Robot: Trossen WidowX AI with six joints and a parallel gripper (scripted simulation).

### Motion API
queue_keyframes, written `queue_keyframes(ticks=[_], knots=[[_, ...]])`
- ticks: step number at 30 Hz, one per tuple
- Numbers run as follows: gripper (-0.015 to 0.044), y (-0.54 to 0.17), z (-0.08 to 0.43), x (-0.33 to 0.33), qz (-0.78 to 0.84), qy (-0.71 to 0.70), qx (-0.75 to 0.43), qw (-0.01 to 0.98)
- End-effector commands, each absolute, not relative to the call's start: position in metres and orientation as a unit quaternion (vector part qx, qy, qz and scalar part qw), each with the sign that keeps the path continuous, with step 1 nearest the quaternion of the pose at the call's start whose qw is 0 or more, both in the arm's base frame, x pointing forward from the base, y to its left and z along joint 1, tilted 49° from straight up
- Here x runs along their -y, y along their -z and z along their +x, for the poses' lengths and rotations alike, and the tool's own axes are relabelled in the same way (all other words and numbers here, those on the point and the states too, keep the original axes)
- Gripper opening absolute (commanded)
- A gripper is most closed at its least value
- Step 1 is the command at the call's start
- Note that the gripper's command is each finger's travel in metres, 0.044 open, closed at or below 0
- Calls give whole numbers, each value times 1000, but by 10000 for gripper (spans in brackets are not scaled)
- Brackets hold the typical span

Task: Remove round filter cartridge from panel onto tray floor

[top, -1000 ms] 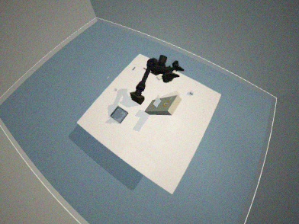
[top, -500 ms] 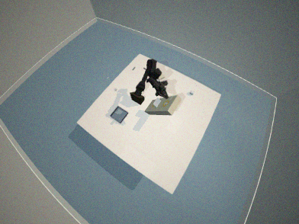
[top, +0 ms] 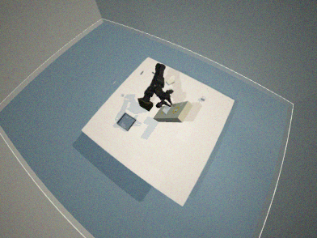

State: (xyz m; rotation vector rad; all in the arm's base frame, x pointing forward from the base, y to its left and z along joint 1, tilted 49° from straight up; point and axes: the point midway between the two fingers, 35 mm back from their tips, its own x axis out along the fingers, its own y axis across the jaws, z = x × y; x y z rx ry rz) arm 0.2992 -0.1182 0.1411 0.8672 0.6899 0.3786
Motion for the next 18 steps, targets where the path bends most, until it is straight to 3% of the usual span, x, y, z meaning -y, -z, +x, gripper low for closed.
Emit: queue_keyframes(ticks=[1,18], knots=[[103,-143,297,115,437,-176,-329,818],[103,-135,309,107,435,-175,-332,818]])
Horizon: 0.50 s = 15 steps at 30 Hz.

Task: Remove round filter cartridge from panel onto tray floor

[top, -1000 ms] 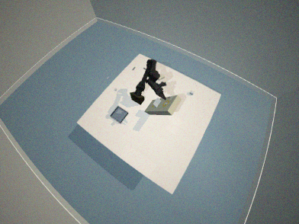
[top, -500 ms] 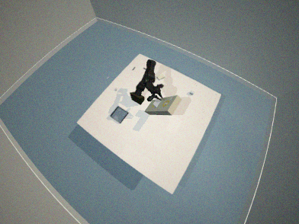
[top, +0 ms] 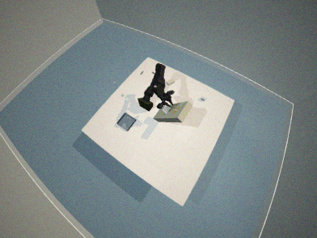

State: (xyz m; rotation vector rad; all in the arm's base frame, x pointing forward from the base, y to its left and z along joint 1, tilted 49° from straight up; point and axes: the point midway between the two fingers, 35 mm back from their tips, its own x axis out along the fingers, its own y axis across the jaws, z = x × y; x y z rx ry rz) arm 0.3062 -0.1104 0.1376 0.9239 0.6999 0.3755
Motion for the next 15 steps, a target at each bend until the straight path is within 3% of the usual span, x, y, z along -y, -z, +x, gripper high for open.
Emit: queue_keyframes(ticks=[1,15], knots=[[103,-134,310,106,435,-175,-332,818],[103,-126,327,93,435,-175,-331,819]])
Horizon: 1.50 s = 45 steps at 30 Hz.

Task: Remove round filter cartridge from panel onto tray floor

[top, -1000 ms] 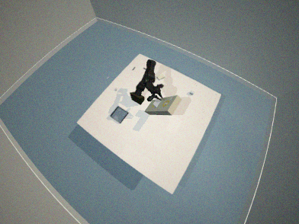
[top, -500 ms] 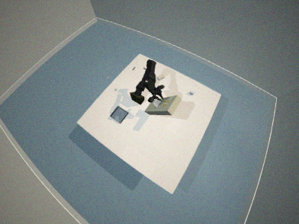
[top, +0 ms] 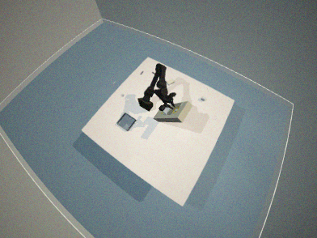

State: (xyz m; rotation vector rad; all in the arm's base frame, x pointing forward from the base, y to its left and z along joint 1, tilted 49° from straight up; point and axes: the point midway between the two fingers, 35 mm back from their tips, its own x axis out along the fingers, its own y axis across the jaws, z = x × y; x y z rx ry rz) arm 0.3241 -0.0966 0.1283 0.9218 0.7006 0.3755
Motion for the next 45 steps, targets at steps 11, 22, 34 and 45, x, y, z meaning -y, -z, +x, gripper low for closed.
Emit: queue_keyframes(ticks=[11,22,34,45], knots=[[103,-122,337,82,437,-177,-328,819],[103,-121,337,83,437,-177,-328,819],[103,-121,339,82,437,-177,-327,819],[103,-120,340,81,437,-177,-327,819]])
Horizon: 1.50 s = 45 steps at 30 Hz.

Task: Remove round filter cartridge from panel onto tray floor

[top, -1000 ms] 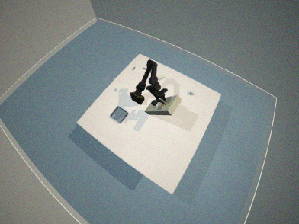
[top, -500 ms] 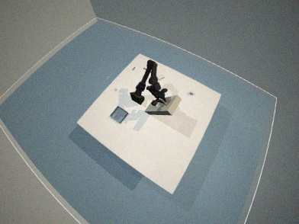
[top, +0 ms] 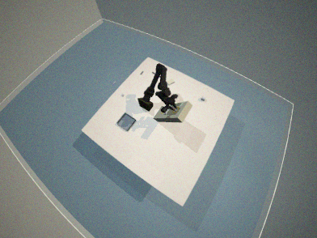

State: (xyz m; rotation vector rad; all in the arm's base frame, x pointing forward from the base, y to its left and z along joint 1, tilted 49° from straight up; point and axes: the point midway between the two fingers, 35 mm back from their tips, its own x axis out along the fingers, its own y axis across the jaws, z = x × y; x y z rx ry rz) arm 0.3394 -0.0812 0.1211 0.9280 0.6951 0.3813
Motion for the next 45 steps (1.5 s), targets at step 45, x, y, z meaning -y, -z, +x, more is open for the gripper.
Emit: queue_keyframes(ticks=[45], knots=[[43,-116,349,75,439,-178,-323,819]])
